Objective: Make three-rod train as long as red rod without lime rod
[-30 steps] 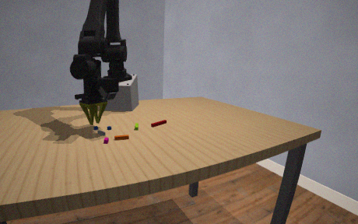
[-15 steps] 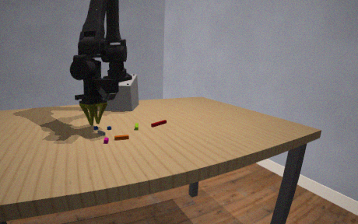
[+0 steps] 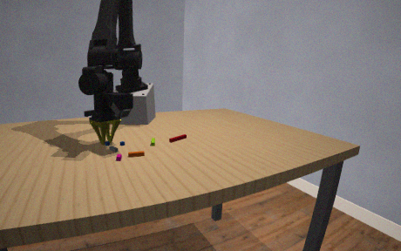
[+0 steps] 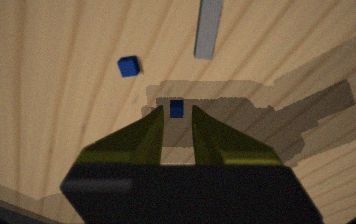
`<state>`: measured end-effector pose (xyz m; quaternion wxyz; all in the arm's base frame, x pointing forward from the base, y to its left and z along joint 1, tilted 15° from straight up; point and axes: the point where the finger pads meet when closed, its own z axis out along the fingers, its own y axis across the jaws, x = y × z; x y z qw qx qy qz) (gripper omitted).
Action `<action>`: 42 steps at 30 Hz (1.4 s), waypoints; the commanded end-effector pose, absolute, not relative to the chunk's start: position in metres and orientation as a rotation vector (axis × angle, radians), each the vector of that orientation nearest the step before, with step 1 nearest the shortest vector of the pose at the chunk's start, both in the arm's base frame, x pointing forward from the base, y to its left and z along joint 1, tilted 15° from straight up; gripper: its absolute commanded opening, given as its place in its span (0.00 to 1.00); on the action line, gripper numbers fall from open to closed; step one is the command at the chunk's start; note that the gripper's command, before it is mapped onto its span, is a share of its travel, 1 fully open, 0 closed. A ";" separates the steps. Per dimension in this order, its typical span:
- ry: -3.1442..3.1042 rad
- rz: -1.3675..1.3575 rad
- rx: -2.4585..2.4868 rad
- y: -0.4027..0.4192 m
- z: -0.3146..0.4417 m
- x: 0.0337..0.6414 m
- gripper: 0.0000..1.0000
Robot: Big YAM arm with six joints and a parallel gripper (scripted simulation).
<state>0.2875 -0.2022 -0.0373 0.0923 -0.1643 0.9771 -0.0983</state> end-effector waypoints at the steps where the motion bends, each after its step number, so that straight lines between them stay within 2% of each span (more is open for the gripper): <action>1: 2.885 -0.309 -0.479 -0.209 -0.036 0.296 0.24; 41: 2.884 -0.310 -0.479 -0.209 -0.036 0.296 0.24; 42: 2.884 -0.310 -0.479 -0.209 -0.036 0.296 0.04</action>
